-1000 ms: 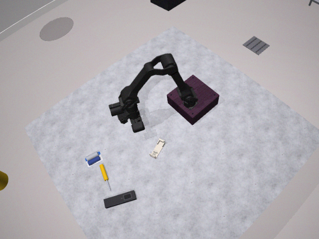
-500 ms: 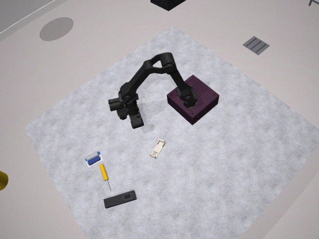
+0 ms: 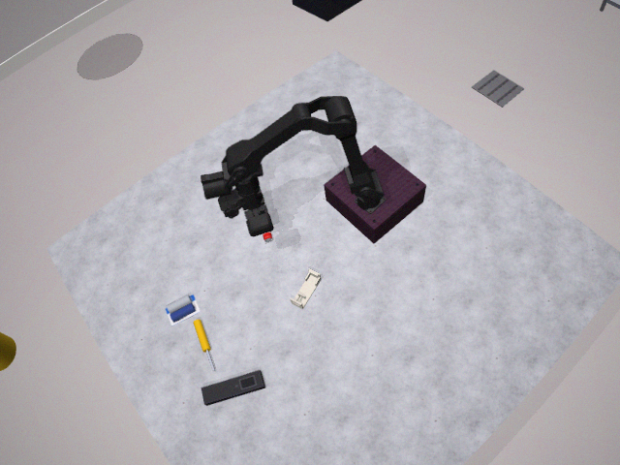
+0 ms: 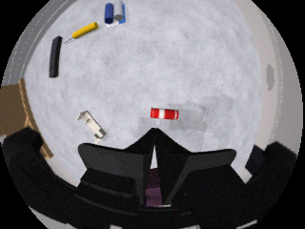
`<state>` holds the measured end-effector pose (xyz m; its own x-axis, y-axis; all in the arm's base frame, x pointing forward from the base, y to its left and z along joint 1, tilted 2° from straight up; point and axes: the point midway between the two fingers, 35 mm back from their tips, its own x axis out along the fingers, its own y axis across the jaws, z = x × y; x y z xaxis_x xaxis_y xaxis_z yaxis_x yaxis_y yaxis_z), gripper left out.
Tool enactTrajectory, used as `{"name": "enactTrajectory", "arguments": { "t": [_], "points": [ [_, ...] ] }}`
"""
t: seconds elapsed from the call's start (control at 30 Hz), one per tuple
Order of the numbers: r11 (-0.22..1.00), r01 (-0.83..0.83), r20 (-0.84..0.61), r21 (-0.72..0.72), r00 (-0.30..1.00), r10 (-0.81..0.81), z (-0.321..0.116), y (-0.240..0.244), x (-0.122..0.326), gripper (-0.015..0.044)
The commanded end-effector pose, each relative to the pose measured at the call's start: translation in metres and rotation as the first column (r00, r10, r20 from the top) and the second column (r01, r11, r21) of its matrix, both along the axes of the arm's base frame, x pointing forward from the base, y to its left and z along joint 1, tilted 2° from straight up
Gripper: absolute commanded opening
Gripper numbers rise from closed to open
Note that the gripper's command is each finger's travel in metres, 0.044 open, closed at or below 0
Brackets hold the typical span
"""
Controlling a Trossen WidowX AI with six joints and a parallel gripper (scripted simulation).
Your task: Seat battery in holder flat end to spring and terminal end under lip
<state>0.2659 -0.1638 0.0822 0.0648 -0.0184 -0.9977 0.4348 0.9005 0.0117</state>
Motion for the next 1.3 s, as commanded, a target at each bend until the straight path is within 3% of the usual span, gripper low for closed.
{"name": "enactTrajectory", "arguments": {
  "t": [0.0, 0.3, 0.37, 0.47, 0.63, 0.8, 0.93, 1.27],
  "points": [
    [1.000, -0.001, -0.012, 0.003, 1.000, 0.001, 0.008, 0.001, -0.004, 0.0000],
    [1.000, 0.001, -0.011, 0.007, 1.000, -0.001, 0.005, 0.002, -0.003, 0.0000],
    [0.998, -0.059, -0.011, 0.003, 0.998, 0.059, 0.003, 0.001, -0.003, 0.0053],
    [0.950, -0.313, -0.017, -0.011, 0.950, 0.313, -0.009, -0.004, -0.004, 0.0131],
    [0.711, -0.703, -0.037, -0.030, 0.711, 0.702, -0.029, -0.012, -0.006, 0.0249],
    [0.323, -0.946, -0.063, -0.036, 0.325, 0.944, -0.049, -0.019, -0.009, 0.0249],
    [0.024, -0.999, -0.081, -0.033, 0.027, 0.996, -0.062, -0.022, -0.012, 0.0249],
    [0.010, -0.999, -0.081, -0.033, 0.012, 0.997, -0.063, -0.023, -0.012, 0.0249]
  ]
}}
